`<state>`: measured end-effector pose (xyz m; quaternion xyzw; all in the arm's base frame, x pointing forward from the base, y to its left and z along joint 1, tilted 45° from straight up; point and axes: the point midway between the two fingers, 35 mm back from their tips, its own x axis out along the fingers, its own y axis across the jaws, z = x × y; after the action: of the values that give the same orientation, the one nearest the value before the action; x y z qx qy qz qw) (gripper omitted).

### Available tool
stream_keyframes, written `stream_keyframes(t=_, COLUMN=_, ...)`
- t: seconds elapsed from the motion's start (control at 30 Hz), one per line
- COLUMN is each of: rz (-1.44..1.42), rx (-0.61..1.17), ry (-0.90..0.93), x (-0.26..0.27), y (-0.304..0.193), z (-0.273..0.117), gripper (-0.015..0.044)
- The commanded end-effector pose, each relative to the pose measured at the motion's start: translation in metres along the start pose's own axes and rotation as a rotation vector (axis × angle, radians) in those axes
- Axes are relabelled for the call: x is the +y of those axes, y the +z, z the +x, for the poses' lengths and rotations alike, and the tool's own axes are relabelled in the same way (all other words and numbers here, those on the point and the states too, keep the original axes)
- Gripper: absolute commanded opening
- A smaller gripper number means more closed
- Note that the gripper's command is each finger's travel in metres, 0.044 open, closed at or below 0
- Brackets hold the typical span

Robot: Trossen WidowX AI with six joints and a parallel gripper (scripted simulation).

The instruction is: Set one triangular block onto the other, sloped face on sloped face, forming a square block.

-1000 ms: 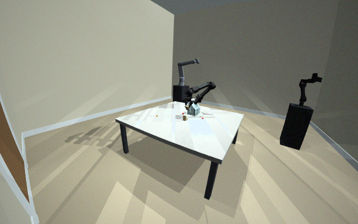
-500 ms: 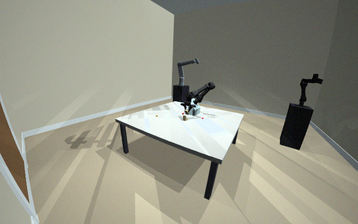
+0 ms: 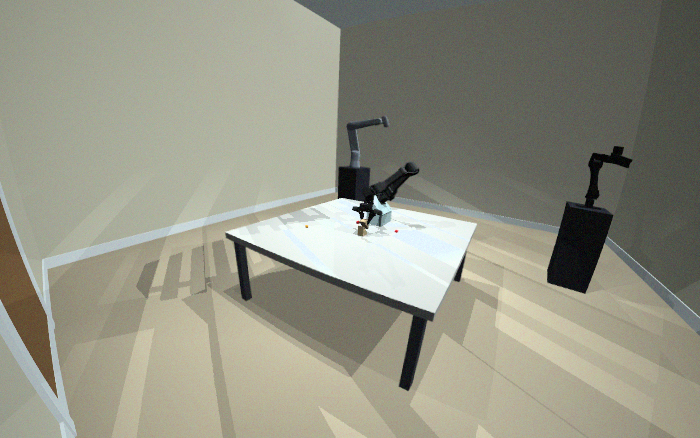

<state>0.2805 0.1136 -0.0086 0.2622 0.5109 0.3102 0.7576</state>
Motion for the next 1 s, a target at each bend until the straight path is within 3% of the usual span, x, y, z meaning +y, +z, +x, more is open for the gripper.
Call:
stream_keyframes(t=0.0, rz=0.007, rx=0.001, ry=-0.005, x=-0.0005, y=-0.0013, z=0.0014, gripper=0.0000)
stream_keyframes(t=0.97, rz=0.012, rx=-0.001, ry=-0.008, x=-0.0011, y=-0.0018, z=0.0061, gripper=0.0000)
